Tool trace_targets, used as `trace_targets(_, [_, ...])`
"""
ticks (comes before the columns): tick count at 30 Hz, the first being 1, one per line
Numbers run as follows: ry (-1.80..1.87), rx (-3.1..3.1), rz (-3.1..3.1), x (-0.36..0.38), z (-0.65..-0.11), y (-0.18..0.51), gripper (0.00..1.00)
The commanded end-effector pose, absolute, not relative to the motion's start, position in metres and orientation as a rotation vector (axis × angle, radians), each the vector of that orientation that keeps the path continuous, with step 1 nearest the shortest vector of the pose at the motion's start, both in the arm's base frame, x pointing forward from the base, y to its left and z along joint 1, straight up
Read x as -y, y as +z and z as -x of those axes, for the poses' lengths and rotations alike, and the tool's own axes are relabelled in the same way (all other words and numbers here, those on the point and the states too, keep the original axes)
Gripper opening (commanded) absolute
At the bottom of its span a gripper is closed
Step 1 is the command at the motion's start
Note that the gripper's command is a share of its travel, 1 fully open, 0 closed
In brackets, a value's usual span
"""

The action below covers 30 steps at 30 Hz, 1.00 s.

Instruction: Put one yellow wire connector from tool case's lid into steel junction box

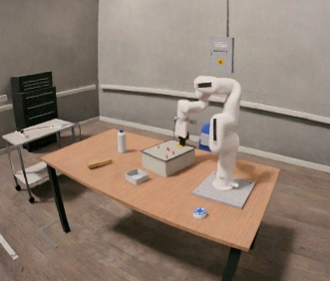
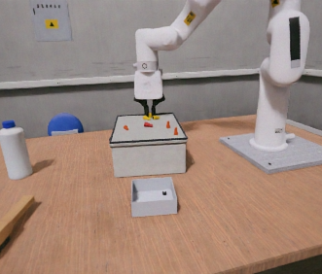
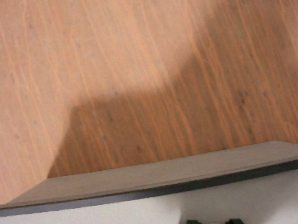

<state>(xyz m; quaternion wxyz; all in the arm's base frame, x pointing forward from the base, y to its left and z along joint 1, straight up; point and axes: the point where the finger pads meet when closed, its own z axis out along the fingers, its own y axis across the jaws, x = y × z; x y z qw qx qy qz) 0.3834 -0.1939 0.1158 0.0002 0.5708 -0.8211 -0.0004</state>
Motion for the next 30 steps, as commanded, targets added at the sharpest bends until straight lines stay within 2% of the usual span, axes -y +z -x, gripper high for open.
trace_targets(1, [0.003,2.580,-1.794,0.194,-0.384,0.117,0.03])
trace_targets(18, [0.003,2.580,-1.794,0.194,-0.384,0.119,0.03])
trace_targets(30, [0.003,2.580,-1.794,0.194,-0.384,0.154,0.03])
